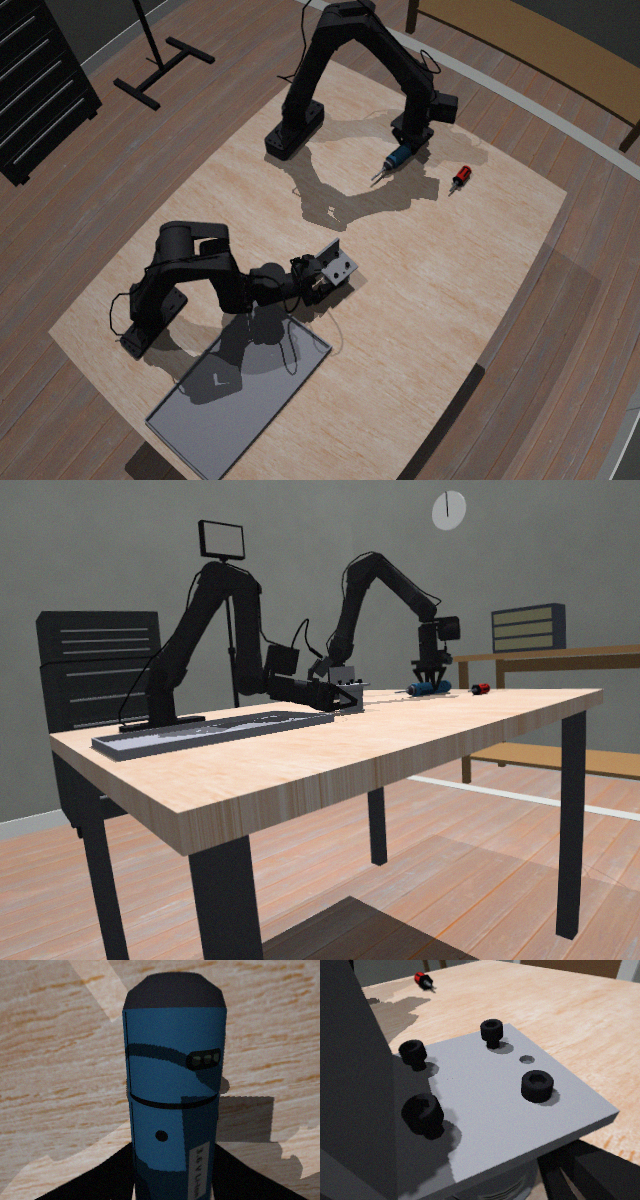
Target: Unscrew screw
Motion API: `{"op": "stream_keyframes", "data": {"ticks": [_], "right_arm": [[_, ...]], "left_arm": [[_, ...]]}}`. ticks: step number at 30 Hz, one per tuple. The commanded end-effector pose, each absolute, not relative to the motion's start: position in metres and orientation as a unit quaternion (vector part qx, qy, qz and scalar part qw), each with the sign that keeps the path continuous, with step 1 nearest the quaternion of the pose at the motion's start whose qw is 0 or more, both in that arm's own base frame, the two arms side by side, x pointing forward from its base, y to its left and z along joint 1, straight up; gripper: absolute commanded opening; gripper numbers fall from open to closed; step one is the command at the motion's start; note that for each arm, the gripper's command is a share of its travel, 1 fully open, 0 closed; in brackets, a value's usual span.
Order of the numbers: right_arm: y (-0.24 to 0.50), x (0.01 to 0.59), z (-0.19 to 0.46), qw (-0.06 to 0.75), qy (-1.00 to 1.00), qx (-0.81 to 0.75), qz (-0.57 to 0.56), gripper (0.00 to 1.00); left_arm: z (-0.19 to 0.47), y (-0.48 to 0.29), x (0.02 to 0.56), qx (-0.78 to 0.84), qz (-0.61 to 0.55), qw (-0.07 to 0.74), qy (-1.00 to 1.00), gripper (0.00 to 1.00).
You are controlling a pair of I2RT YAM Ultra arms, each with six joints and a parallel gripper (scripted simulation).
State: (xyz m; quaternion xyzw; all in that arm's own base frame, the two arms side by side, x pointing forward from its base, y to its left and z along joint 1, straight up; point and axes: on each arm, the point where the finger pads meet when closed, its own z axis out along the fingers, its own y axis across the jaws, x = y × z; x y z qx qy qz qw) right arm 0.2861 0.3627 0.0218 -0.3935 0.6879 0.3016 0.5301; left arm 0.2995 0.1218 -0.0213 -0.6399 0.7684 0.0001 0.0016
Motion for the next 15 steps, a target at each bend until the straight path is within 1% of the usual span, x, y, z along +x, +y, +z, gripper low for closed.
{"op": "stream_keyframes", "data": {"ticks": [1, 15], "right_arm": [[0.3643, 0.2873, 0.0236, 0.531, 0.688, -0.392, 0.302, 0.59], [0.3643, 0.2873, 0.0236, 0.531, 0.688, -0.392, 0.302, 0.59]], "left_arm": [[-0.0178, 0.1242, 0.3031, -0.639, 0.001, 0.011, 0.769, 0.43], [-0.0178, 0.1242, 0.3031, -0.639, 0.001, 0.011, 0.769, 0.42]]}}
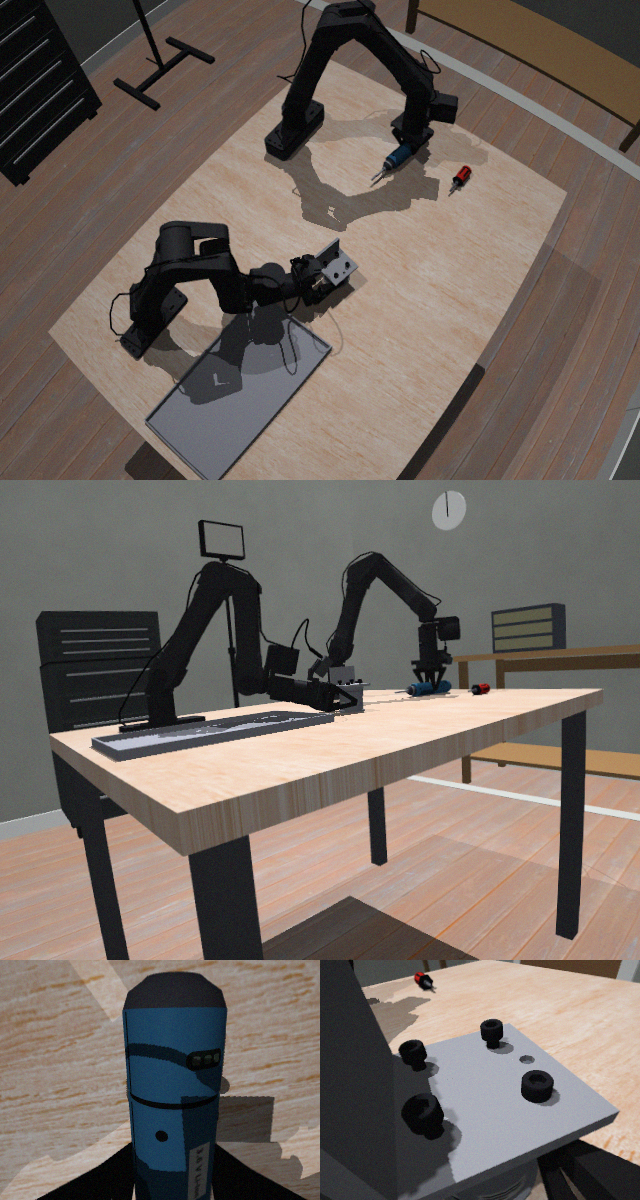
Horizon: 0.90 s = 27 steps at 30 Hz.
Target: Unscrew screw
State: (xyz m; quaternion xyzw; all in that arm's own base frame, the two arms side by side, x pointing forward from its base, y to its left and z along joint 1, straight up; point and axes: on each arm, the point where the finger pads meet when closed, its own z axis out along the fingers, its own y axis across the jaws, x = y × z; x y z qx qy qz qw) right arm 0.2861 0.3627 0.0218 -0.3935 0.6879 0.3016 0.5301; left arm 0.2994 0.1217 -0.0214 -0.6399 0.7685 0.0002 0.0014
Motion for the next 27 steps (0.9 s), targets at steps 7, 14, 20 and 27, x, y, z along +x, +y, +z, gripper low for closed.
{"op": "stream_keyframes", "data": {"ticks": [7, 14, 20, 27], "right_arm": [[0.364, 0.287, 0.024, 0.531, 0.688, -0.392, 0.302, 0.59], [0.364, 0.287, 0.024, 0.531, 0.688, -0.392, 0.302, 0.59], [0.364, 0.287, 0.024, 0.531, 0.688, -0.392, 0.302, 0.59], [0.364, 0.287, 0.024, 0.531, 0.688, -0.392, 0.302, 0.59]], "left_arm": [[-0.018, 0.124, 0.303, -0.639, 0.001, 0.011, 0.769, 0.42], [-0.018, 0.124, 0.303, -0.639, 0.001, 0.011, 0.769, 0.42], [-0.018, 0.124, 0.303, -0.639, 0.001, 0.011, 0.769, 0.42], [-0.002, 0.127, 0.31, -0.636, 0.001, 0.025, 0.772, 0.42]]}}
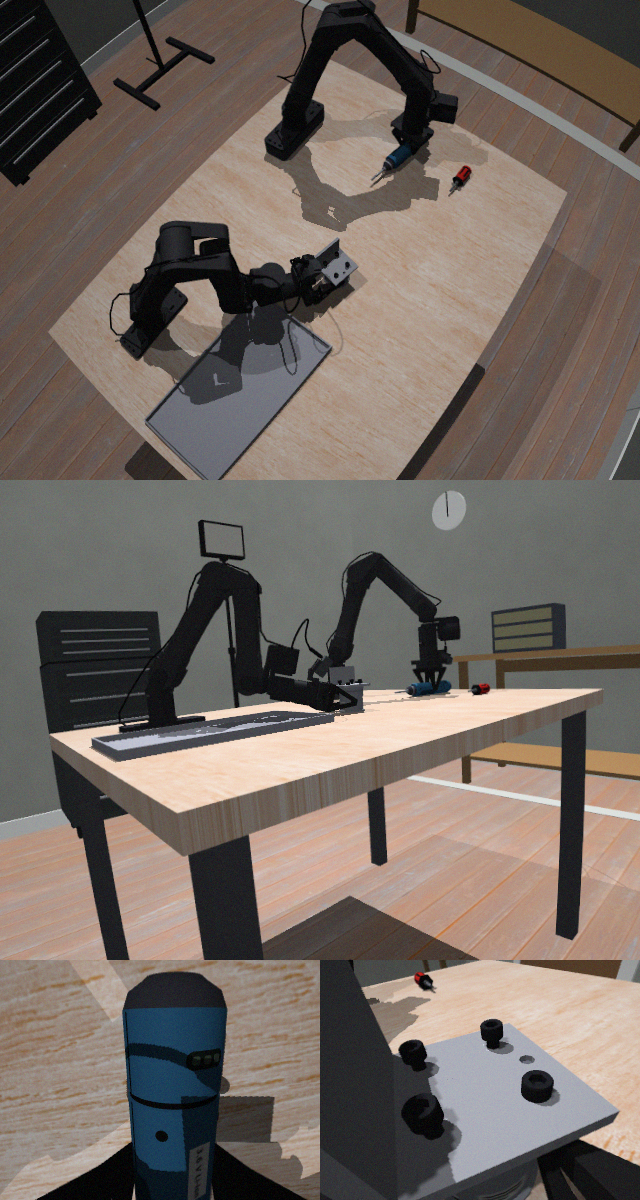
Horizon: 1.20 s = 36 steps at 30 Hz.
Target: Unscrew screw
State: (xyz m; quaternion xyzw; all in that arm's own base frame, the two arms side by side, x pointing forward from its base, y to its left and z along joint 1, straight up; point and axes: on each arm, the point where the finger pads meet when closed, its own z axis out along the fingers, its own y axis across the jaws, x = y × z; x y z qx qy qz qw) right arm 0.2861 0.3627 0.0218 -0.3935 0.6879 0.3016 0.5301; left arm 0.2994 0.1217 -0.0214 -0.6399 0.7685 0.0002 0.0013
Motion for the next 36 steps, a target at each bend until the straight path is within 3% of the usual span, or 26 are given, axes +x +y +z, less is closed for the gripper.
{"op": "stream_keyframes", "data": {"ticks": [1, 36], "right_arm": [[0.364, 0.287, 0.024, 0.531, 0.688, -0.392, 0.302, 0.59], [0.364, 0.287, 0.024, 0.531, 0.688, -0.392, 0.302, 0.59]], "left_arm": [[-0.001, 0.127, 0.309, -0.636, 0.001, 0.025, 0.772, 0.42], [0.041, 0.127, 0.308, -0.636, 0.001, 0.025, 0.771, 0.42]]}}
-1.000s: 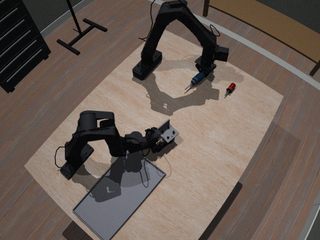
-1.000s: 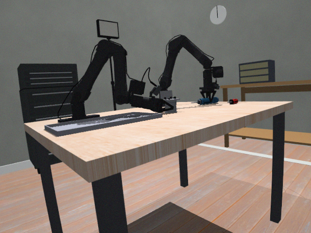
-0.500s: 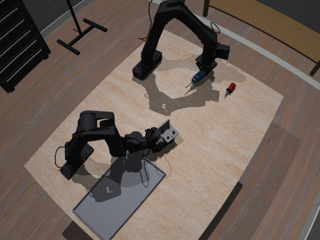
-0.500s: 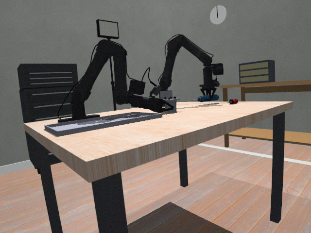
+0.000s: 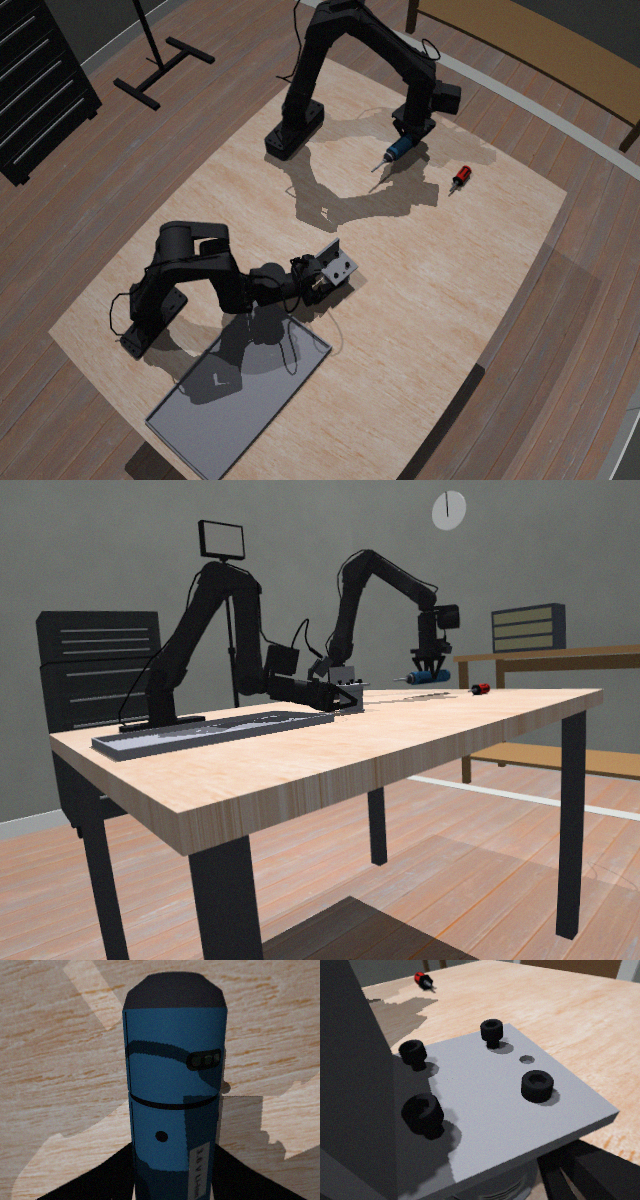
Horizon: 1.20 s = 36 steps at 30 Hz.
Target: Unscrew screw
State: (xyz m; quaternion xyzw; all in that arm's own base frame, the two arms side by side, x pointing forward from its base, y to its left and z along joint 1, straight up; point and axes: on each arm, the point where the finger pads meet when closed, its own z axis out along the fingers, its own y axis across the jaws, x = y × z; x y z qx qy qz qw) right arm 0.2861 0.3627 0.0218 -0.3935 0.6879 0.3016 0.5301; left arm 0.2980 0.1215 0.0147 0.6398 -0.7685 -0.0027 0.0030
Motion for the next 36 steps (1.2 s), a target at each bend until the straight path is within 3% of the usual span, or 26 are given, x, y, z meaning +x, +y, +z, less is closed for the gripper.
{"op": "stream_keyframes", "data": {"ticks": [1, 36], "right_arm": [[0.364, 0.287, 0.024, 0.531, 0.688, -0.392, 0.302, 0.59], [0.364, 0.287, 0.024, 0.531, 0.688, -0.392, 0.302, 0.59]], "left_arm": [[0.043, 0.127, 0.308, 0.636, -0.001, -0.025, -0.771, 0.42], [0.085, 0.126, 0.306, 0.636, -0.001, -0.025, -0.771, 0.42]]}}
